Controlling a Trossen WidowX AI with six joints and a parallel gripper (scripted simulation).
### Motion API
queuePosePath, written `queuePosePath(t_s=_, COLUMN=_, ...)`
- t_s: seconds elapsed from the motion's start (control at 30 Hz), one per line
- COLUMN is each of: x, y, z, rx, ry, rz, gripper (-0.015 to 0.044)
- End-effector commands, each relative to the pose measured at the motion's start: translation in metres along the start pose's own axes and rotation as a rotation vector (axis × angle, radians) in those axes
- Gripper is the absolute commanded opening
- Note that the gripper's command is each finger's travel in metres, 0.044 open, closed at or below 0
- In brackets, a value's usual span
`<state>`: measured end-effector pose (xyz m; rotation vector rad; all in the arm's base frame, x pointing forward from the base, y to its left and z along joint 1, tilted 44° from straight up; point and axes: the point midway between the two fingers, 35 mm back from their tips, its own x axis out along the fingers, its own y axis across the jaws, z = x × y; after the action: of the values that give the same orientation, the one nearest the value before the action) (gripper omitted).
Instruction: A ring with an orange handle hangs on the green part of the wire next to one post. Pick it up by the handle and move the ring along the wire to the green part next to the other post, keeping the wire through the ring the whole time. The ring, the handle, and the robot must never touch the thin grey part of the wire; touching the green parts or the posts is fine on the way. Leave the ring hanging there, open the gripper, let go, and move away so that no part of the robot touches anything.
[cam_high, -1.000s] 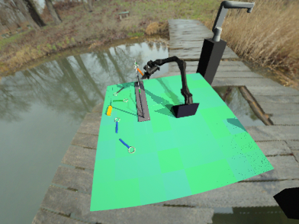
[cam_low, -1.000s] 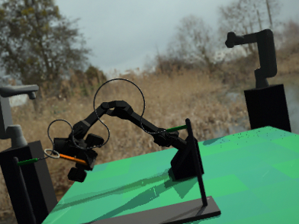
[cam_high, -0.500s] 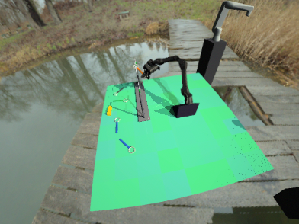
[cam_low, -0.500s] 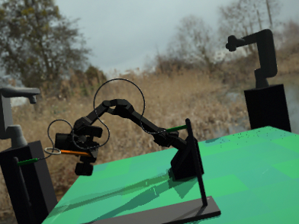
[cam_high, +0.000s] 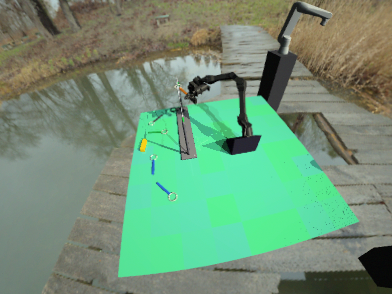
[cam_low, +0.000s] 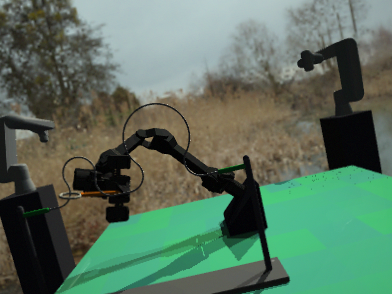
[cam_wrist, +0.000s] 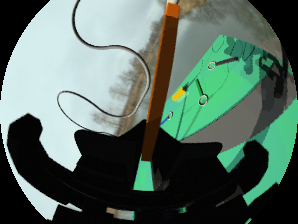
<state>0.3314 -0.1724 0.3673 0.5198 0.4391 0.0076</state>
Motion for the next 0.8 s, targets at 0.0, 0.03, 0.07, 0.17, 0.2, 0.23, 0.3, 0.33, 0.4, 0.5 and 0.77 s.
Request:
queuePosePath(t_s=0.0, x=0.000, y=0.013, z=0.000, rx=0.041, ry=-0.003, rz=0.039, gripper=-0.0150)
queuePosePath(t_s=0.03, x=0.000, y=0.015, z=0.000, rx=0.049, ry=-0.003, rz=0.044, gripper=-0.0150)
queuePosePath(t_s=0.07, x=0.000, y=0.016, z=0.000, rx=0.056, ry=-0.004, rz=0.048, gripper=-0.0150)
queuePosePath(t_s=0.17, x=-0.001, y=0.021, z=0.001, rx=0.082, ry=-0.004, rz=0.062, gripper=-0.0150)
queuePosePath(t_s=0.2, x=-0.001, y=0.022, z=0.001, rx=0.090, ry=-0.004, rz=0.067, gripper=-0.0150)
queuePosePath(t_s=0.23, x=-0.001, y=0.024, z=0.001, rx=0.098, ry=-0.005, rz=0.071, gripper=-0.0150)
queuePosePath(t_s=0.3, x=-0.001, y=0.027, z=0.001, rx=0.115, ry=-0.005, rz=0.081, gripper=-0.0150)
queuePosePath(t_s=0.33, x=-0.001, y=0.028, z=0.002, rx=0.123, ry=-0.005, rz=0.085, gripper=-0.0150)
queuePosePath(t_s=0.4, x=-0.001, y=0.031, z=0.002, rx=0.140, ry=-0.006, rz=0.094, gripper=-0.0150)
queuePosePath(t_s=0.5, x=-0.002, y=0.036, z=0.003, rx=0.166, ry=-0.006, rz=0.109, gripper=-0.0150)
queuePosePath(t_s=0.77, x=-0.003, y=0.047, z=0.005, rx=0.226, ry=-0.007, rz=0.141, gripper=-0.0150)
